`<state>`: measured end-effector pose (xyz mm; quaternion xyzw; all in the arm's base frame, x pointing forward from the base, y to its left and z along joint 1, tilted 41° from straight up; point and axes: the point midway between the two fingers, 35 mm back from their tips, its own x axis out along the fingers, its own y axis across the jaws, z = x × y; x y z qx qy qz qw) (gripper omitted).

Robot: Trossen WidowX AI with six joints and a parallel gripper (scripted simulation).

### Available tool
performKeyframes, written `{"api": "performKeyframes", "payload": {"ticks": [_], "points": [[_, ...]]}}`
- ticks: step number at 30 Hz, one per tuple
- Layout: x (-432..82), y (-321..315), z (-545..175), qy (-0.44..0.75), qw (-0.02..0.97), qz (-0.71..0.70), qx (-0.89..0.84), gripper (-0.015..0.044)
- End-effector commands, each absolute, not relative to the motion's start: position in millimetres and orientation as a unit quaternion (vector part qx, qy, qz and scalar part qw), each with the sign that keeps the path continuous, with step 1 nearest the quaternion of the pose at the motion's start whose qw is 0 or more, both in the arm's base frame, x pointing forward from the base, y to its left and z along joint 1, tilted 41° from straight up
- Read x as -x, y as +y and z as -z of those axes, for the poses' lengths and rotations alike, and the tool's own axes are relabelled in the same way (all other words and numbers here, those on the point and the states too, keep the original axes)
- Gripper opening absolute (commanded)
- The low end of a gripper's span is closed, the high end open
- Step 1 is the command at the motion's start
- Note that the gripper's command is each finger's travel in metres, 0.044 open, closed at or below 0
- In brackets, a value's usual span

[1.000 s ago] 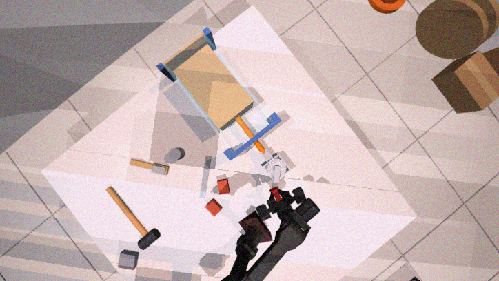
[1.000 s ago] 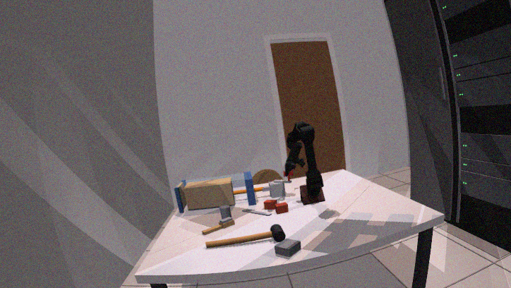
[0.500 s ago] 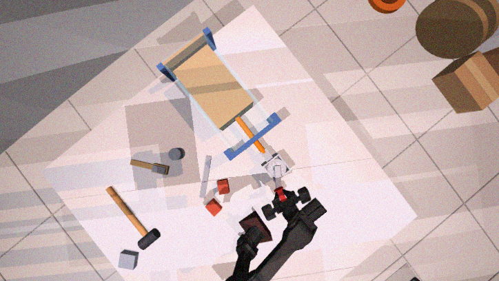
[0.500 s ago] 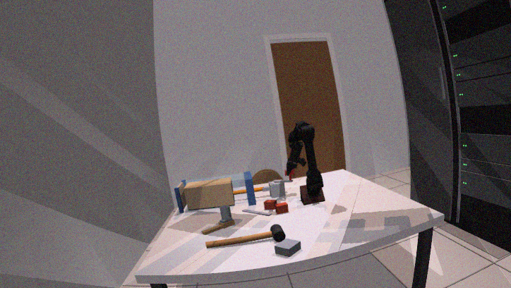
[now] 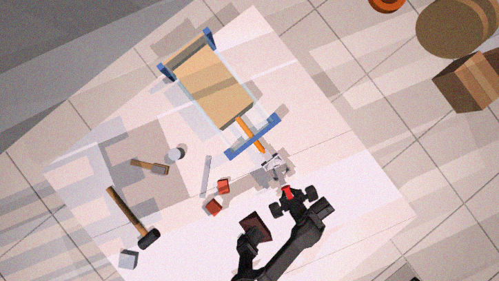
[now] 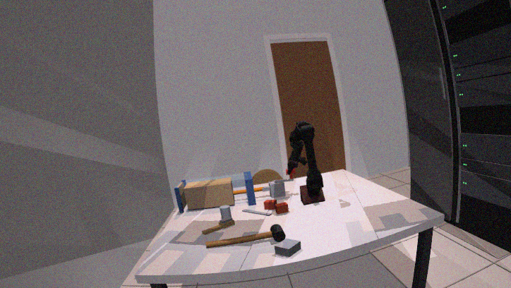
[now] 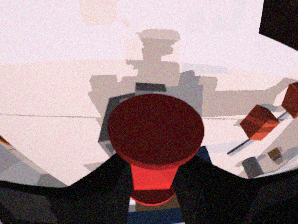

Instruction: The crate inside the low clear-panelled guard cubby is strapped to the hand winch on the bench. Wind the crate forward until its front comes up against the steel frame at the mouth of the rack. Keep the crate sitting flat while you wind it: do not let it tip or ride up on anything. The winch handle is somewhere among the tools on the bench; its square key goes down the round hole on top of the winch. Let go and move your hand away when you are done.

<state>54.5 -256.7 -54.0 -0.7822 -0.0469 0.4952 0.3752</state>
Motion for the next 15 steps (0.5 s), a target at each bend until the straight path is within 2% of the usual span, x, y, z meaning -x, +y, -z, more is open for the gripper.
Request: {"api": "performKeyframes", "payload": {"ticks": [1, 15], "points": [[-53, -261, 61, -0.05, 0.369, -0.499, 0.782, 0.0], [-50, -277, 73, -0.05, 0.368, -0.499, 0.783, 0.0]]}}
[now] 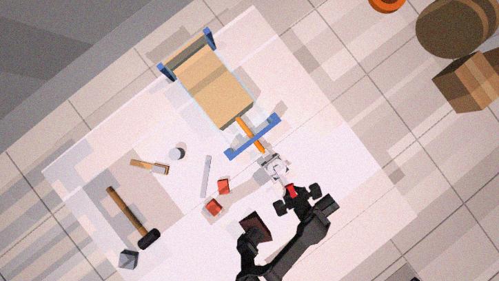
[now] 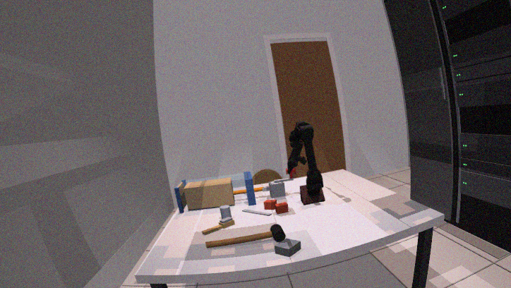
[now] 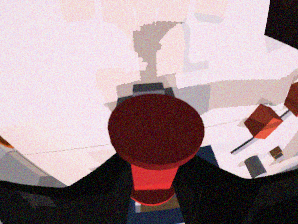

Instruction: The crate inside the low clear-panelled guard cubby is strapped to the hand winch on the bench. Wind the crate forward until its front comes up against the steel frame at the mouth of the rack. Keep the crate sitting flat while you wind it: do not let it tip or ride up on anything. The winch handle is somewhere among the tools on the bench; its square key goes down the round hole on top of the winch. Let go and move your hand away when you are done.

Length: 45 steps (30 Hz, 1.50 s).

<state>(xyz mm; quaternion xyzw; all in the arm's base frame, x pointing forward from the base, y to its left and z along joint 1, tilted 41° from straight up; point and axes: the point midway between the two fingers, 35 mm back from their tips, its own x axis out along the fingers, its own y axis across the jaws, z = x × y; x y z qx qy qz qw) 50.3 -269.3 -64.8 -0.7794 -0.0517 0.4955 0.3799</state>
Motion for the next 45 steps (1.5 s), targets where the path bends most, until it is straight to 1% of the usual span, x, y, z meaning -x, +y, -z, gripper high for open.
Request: {"api": "performKeyframes", "payload": {"ticks": [1, 13, 20, 45], "points": [[-50, -278, 74, -0.05, 0.368, -0.499, 0.783, 0.0], [-50, -292, 85, -0.049, 0.368, -0.499, 0.783, 0.0], [-57, -311, 99, -0.049, 0.367, -0.499, 0.784, 0.0], [-77, -337, 116, -0.048, 0.366, -0.498, 0.785, 0.0]]}}
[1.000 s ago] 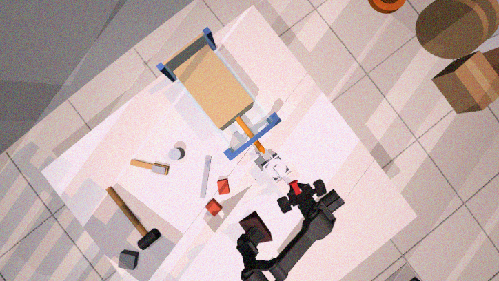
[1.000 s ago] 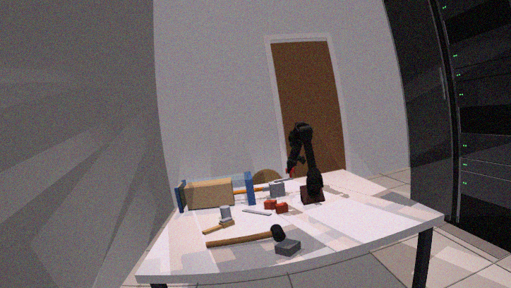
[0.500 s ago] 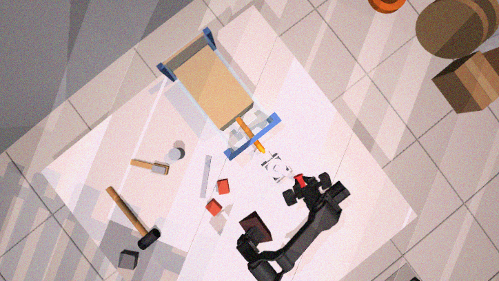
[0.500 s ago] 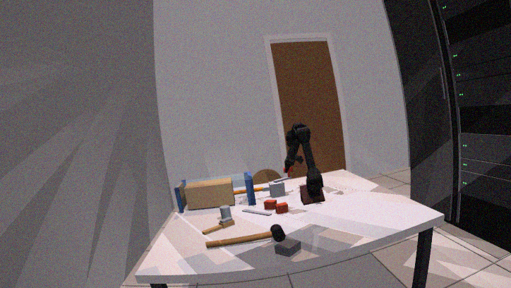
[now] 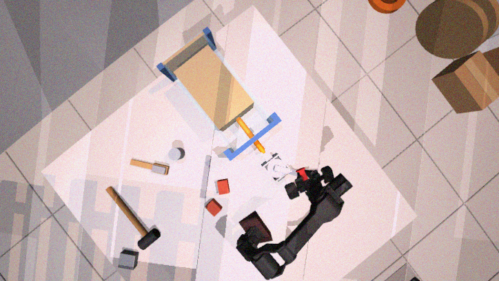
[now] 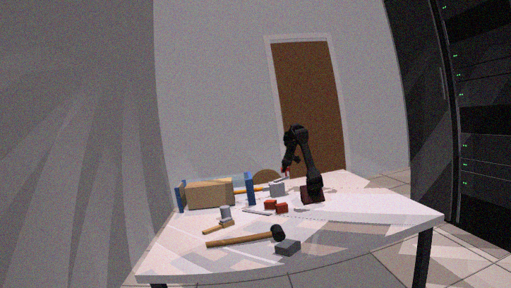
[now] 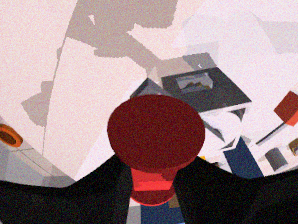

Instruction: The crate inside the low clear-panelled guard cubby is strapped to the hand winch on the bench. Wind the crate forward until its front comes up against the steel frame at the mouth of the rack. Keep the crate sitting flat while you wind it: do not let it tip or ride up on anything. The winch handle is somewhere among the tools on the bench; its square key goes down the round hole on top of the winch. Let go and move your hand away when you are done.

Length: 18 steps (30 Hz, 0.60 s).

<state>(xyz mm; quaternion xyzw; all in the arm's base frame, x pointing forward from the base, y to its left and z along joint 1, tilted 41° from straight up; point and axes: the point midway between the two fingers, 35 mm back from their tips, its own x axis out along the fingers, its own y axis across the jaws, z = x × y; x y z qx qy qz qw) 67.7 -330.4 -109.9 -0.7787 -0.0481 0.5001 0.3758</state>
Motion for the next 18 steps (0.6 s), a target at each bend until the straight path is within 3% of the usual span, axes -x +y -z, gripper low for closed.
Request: {"api": "performKeyframes", "payload": {"ticks": [1, 18], "points": [[-78, -338, 117, -0.048, 0.365, -0.498, 0.785, 0.0], [-97, -352, 124, -0.048, 0.365, -0.498, 0.785, 0.0]]}}
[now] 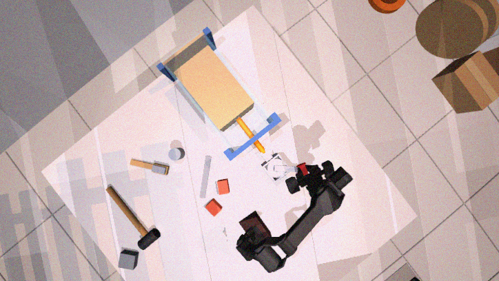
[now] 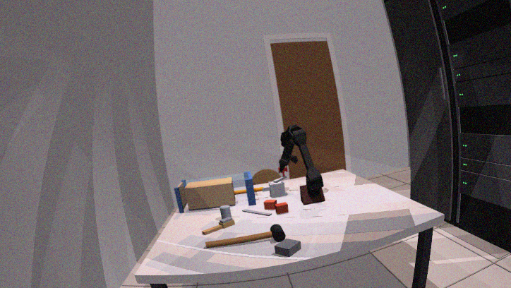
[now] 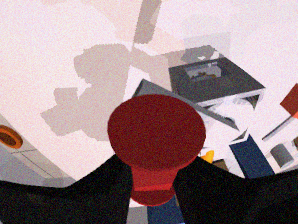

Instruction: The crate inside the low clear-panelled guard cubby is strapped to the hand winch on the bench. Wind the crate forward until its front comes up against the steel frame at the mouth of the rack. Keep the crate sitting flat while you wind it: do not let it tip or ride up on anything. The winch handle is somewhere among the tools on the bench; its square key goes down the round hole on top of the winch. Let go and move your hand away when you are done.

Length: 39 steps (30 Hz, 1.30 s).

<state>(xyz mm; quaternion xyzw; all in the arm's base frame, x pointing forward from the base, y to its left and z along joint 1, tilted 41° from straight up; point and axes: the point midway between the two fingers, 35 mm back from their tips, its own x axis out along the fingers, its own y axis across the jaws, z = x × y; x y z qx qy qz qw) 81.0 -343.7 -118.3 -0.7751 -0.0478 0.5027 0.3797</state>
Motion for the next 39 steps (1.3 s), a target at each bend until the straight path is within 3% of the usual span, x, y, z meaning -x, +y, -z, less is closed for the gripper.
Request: {"api": "performKeyframes", "payload": {"ticks": [1, 39], "points": [[-99, -353, 125, -0.048, 0.365, -0.498, 0.786, 0.0], [-152, -368, 128, -0.049, 0.364, -0.496, 0.787, 0.0]]}}
